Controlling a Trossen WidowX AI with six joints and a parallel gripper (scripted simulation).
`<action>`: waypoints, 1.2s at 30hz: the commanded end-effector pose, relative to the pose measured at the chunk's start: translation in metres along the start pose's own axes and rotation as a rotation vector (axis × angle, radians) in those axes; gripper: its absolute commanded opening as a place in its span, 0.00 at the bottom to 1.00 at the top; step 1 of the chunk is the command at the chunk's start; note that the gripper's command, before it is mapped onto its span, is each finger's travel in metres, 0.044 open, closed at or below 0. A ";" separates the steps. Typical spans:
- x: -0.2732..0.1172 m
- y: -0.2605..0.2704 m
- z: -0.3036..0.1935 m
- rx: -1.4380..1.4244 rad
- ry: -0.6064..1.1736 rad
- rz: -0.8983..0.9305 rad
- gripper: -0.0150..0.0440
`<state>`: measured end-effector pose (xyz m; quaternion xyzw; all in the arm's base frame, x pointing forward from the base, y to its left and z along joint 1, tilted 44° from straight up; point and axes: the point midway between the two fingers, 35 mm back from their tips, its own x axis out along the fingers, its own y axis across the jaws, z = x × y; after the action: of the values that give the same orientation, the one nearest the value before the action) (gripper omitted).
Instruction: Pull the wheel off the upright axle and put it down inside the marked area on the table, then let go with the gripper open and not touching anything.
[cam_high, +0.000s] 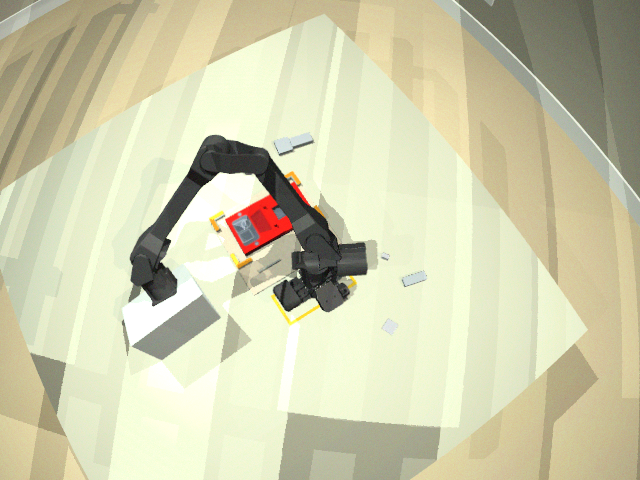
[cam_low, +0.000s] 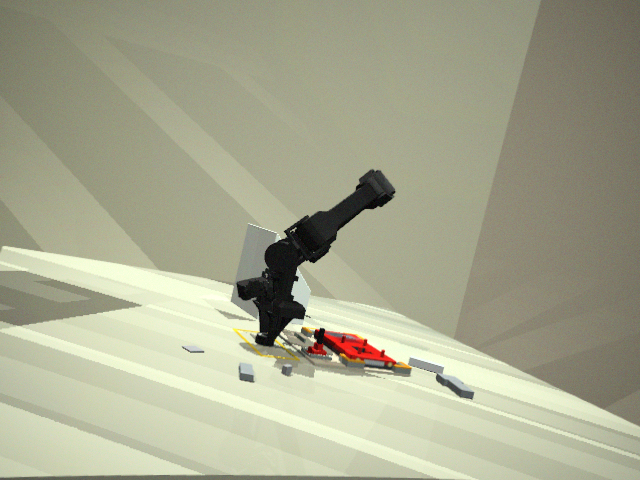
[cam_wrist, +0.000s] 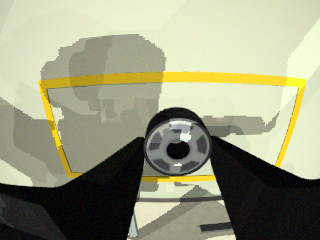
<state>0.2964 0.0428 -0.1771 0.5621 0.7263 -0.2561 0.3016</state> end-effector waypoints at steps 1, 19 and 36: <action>0.000 0.000 0.000 -0.002 -0.001 -0.001 0.65; -0.079 -0.033 -0.009 0.019 0.004 0.010 0.99; -0.107 -0.085 -0.033 0.013 0.002 0.004 1.00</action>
<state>0.2304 -0.0243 -0.0754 0.5684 0.7228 -0.2591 0.2955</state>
